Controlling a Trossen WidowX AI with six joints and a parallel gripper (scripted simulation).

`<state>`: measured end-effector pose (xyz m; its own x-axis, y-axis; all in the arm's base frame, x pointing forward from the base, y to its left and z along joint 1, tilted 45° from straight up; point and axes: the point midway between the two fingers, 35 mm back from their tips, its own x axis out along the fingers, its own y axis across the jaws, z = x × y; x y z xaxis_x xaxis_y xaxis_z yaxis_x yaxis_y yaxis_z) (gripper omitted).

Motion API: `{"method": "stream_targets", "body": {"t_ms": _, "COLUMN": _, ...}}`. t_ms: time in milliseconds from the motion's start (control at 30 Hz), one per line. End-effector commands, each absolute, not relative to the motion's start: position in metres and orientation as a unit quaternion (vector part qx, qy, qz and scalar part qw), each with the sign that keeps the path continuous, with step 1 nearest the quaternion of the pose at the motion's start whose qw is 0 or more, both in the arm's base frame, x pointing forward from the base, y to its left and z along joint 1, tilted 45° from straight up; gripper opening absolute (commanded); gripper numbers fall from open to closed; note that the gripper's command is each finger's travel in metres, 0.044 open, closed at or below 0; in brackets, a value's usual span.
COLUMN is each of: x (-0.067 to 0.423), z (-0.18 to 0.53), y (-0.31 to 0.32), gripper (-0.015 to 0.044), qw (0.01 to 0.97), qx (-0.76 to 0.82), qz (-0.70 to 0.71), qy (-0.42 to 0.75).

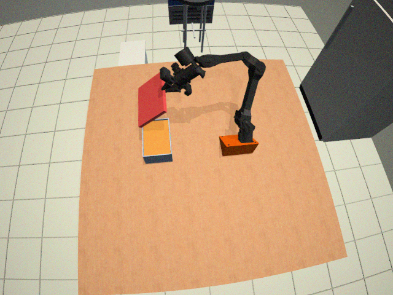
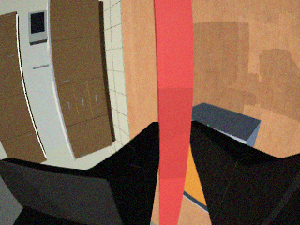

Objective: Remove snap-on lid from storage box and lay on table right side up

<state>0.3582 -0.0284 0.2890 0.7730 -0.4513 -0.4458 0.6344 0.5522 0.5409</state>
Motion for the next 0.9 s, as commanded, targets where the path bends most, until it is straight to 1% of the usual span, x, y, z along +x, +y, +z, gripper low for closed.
{"method": "stream_targets", "body": {"t_ms": 0, "x": 0.357, "z": 0.299, "y": -0.033, "gripper": 0.0000, "qw": 0.873, "qx": 0.359, "qz": -0.305, "qy": 0.126}}
{"method": "stream_targets", "body": {"t_ms": 867, "x": 0.350, "z": 0.337, "y": -0.069, "gripper": 0.0000, "qw": 0.874, "qx": 0.359, "qz": -0.305, "qy": 0.124}}
